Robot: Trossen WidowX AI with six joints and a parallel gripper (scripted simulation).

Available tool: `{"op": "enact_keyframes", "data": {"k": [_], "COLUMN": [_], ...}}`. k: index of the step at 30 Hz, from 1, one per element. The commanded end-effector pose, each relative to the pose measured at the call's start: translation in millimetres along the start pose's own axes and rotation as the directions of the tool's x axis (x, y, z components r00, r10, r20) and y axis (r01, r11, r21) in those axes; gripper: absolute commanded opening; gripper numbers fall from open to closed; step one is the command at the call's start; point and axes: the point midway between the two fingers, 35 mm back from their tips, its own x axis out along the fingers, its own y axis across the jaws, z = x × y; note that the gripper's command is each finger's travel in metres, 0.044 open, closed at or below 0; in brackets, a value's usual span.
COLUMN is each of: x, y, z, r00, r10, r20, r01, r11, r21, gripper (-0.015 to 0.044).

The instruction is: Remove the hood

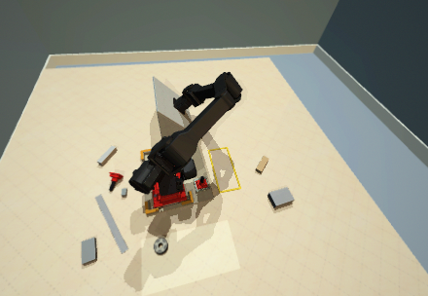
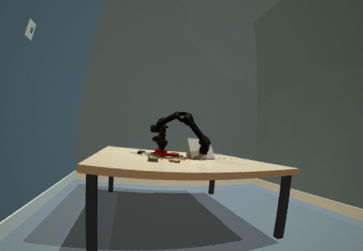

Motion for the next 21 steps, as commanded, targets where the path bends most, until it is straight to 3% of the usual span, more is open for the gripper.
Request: {"op": "enact_keyframes", "data": {"k": [1,5,14,21], "x": [3.5,0.5,0.5,-2.4], "y": [0.1,0.0,0.0,-0.1], "z": [-1.5,0.0,0.0,0.1], "r00": [1.000,1.000,1.000,1.000], "r10": [0.005,0.000,0.000,0.000], "r20": [0.000,0.000,0.000,0.000], "r01": [-0.005,0.000,0.000,0.000], "r11": [1.000,1.000,1.000,1.000], "r21": [0.008,0.000,0.000,0.000], "gripper": [0.0440,0.0335,0.0275,0.0091]}}
